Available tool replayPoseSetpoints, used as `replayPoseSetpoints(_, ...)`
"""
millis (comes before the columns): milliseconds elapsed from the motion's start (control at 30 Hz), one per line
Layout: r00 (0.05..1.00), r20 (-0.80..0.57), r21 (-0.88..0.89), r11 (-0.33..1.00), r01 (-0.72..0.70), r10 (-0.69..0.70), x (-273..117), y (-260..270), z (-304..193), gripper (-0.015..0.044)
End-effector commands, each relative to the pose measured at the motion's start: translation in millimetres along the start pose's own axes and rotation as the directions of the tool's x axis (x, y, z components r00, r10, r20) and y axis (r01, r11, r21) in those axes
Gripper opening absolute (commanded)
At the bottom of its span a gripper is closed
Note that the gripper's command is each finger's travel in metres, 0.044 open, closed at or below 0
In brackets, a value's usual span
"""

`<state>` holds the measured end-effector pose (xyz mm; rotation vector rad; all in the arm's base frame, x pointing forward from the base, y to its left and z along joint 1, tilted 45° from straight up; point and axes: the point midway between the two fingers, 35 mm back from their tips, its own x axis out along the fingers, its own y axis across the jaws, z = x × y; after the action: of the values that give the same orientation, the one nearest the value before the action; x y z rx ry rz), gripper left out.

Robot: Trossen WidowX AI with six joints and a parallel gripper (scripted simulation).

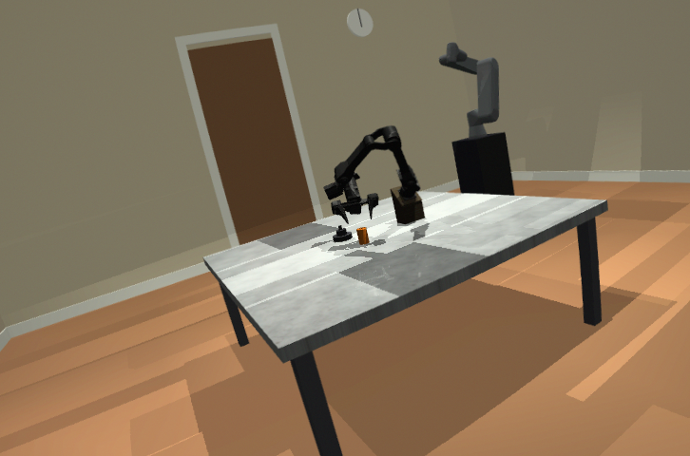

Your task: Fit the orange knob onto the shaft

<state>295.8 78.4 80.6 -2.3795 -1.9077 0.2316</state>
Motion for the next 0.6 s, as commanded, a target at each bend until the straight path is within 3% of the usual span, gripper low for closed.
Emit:
replayPoseSetpoints(0,1.0,-0.014,0.089,0.996,0.015,-0.014,-12.8,-2.3,-12.8,0.044)
replayPoseSetpoints(333,0.998,0.025,0.086,0.995,0.053,-0.055,-11.7,-6.7,-13.8,0.044)
replayPoseSetpoints(467,0.927,0.328,0.089,0.983,0.163,-0.183,-14.0,-18.8,-13.3,0.044)
replayPoseSetpoints(567,0.807,0.579,0.07,0.993,0.097,-0.119,-25.0,-9.2,-15.7,0.044)
